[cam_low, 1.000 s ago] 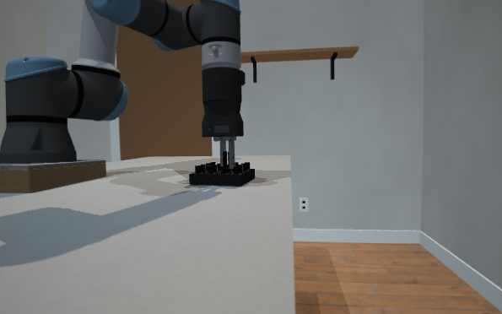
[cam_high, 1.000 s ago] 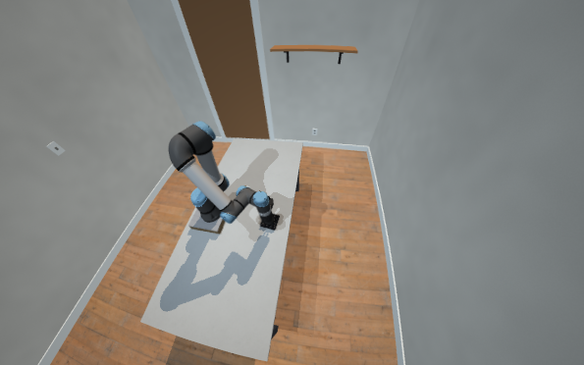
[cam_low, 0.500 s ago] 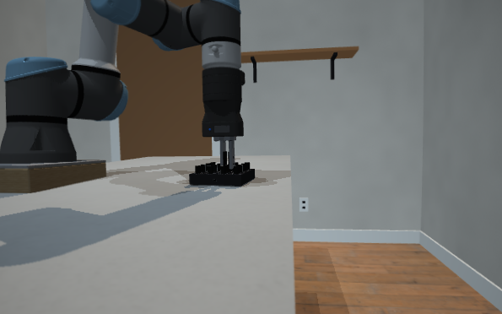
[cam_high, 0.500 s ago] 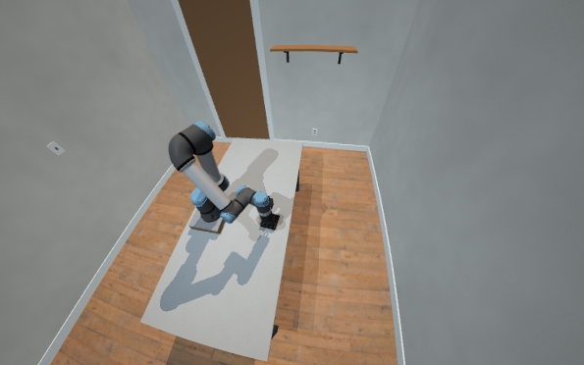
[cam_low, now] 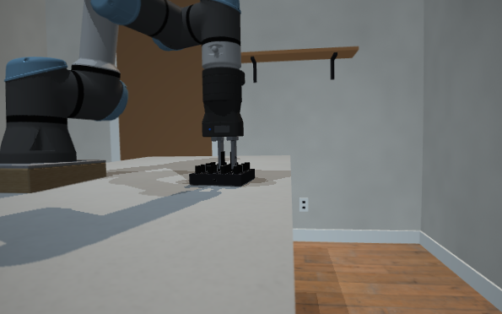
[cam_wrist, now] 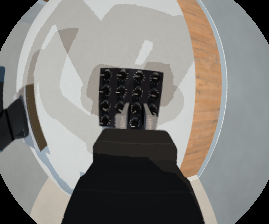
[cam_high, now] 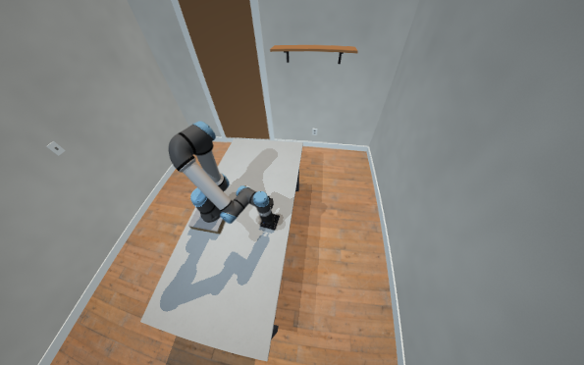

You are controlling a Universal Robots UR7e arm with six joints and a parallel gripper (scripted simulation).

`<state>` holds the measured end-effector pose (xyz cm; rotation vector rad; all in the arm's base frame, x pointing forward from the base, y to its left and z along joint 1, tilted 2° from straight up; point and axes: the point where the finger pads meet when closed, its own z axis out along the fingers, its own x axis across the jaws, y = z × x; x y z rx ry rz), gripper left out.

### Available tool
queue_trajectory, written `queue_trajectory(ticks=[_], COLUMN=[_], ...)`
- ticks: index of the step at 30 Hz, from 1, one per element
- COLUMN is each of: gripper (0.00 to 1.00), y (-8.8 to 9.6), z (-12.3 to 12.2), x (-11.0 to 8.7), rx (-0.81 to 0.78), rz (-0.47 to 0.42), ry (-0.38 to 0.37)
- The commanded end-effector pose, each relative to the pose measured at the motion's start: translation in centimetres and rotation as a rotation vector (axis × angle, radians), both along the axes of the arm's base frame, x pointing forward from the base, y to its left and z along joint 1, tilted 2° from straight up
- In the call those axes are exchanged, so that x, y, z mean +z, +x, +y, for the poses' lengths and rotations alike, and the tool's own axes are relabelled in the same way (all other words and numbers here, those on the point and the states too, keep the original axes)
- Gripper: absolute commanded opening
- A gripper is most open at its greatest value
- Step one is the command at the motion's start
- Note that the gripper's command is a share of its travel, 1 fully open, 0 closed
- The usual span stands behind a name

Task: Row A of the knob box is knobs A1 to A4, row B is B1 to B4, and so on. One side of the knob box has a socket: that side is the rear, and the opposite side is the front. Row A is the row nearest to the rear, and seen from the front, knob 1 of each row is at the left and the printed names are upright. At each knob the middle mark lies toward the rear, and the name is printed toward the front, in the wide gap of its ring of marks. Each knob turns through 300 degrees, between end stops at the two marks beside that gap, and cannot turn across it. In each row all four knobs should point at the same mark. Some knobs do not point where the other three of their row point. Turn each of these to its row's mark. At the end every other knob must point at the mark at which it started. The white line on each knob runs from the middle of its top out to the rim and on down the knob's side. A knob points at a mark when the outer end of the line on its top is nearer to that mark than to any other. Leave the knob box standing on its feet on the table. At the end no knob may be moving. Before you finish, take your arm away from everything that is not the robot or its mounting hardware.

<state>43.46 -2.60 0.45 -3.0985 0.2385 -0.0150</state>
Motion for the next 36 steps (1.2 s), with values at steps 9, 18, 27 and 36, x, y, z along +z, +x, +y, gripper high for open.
queue_trajectory(ticks=[9,18,27,36], gripper=[0.46,0.46,0.46,0.46], y=[0.0,0.0,0.0,0.0], z=[0.0,0.0,-0.1,-0.1], x=[0.0,0.4,2.5,3.8], rx=[0.0,0.0,0.0,0.0], rz=[-0.001,-0.001,-0.001,-0.001], ry=[-0.001,-0.001,-0.001,-0.001])
